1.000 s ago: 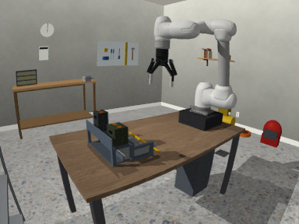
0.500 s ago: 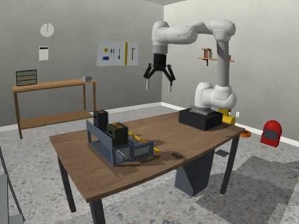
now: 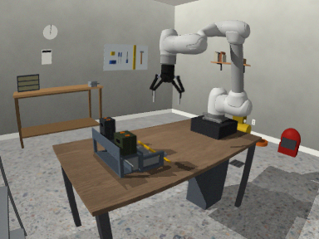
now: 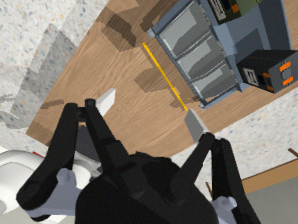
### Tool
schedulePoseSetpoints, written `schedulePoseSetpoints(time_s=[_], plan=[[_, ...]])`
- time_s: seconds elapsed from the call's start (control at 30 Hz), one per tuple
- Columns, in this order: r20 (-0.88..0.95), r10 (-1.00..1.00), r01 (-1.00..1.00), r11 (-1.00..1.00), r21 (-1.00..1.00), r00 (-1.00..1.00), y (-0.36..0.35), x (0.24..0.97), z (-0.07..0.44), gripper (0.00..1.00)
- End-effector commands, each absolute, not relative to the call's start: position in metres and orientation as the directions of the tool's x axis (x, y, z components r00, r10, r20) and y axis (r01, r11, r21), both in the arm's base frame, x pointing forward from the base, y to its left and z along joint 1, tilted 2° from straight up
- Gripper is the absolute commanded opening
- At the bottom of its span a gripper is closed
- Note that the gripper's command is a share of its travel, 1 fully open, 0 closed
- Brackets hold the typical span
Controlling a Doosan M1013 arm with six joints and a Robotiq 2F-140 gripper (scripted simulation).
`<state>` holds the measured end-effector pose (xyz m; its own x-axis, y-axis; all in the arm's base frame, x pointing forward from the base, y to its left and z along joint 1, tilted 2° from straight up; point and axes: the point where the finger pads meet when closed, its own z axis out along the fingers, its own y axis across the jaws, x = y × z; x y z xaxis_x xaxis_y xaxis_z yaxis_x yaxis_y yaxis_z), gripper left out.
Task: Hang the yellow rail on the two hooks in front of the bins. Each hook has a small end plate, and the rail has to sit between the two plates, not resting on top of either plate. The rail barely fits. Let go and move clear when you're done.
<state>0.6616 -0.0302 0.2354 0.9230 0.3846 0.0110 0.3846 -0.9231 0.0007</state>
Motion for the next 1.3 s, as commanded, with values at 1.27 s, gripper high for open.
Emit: schedulePoseSetpoints(time_s=[1.27], plan=[[0.023,0.837,0.837,-0.547,0.009,0.547,-0.076,0.679,0.104,1.00]])
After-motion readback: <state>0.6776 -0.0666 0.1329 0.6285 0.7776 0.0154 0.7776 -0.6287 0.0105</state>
